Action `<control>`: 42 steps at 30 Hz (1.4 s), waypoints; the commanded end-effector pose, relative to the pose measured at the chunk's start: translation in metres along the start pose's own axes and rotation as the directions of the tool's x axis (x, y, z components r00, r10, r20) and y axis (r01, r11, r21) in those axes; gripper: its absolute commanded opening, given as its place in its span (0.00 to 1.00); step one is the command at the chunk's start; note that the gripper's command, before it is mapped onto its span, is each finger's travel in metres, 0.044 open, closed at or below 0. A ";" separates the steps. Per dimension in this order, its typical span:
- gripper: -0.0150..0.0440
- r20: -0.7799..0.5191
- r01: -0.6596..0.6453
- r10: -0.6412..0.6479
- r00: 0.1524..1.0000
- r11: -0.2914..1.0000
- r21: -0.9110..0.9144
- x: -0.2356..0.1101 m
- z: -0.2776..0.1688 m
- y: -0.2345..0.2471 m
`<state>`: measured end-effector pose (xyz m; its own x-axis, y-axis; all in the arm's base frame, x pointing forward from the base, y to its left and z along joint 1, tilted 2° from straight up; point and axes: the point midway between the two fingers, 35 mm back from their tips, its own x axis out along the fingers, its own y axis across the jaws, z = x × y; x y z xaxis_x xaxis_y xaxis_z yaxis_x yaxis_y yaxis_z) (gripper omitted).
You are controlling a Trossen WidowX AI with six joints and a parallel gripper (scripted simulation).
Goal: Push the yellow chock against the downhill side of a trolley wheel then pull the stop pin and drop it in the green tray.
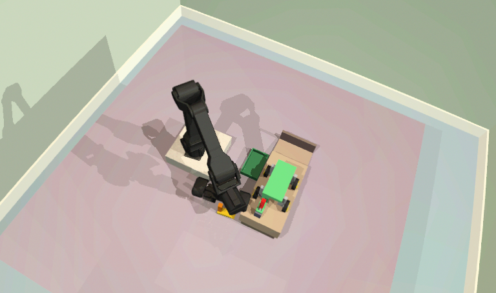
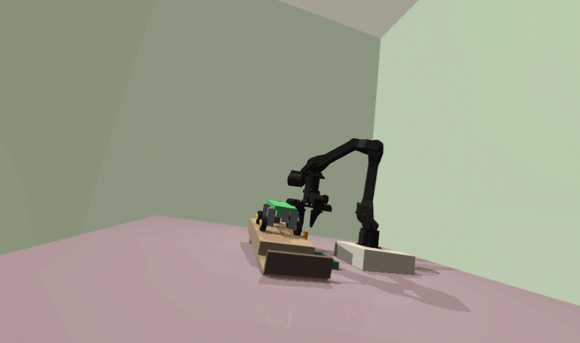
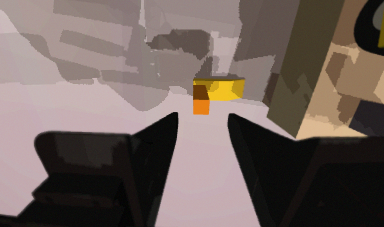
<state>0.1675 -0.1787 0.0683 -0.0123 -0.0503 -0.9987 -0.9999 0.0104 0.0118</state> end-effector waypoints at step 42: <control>0.58 0.006 -0.001 0.001 1.000 1.000 -0.004 0.058 0.002 0.001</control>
<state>0.1672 -0.1814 0.0158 -0.0109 -0.0520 -0.9986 -0.9999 0.0105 0.0104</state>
